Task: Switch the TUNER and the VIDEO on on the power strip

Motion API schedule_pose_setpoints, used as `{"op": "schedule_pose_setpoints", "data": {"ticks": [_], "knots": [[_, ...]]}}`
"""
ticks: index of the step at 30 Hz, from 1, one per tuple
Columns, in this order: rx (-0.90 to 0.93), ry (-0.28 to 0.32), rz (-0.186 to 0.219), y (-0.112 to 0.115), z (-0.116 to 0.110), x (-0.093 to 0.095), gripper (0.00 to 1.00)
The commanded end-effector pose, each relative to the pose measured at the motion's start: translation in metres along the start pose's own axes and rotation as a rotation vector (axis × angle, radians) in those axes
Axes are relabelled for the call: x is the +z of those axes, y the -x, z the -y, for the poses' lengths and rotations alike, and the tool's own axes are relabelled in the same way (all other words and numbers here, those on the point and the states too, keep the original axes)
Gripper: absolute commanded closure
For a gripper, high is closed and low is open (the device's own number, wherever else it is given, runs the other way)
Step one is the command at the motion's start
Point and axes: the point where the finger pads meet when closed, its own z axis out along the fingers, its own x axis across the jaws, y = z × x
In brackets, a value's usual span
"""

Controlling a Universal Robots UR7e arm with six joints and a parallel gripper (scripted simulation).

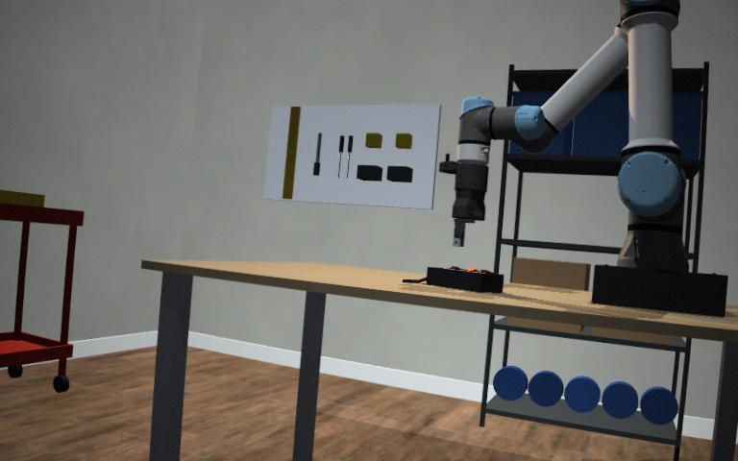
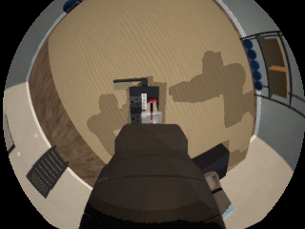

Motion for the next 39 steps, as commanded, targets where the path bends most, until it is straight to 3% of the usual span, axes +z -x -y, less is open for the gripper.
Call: {"op": "schedule_pose_setpoints", "data": {"ticks": [1,25,39], "knots": [[-0.002,-0.004,0.001,0.001,0.002,-0.002,1.00],[-0.002,-0.003,0.001,0.001,0.002,-0.001,1.00],[-0.002,0.002,-0.001,0.001,-0.001,0.011,1.00]]}}
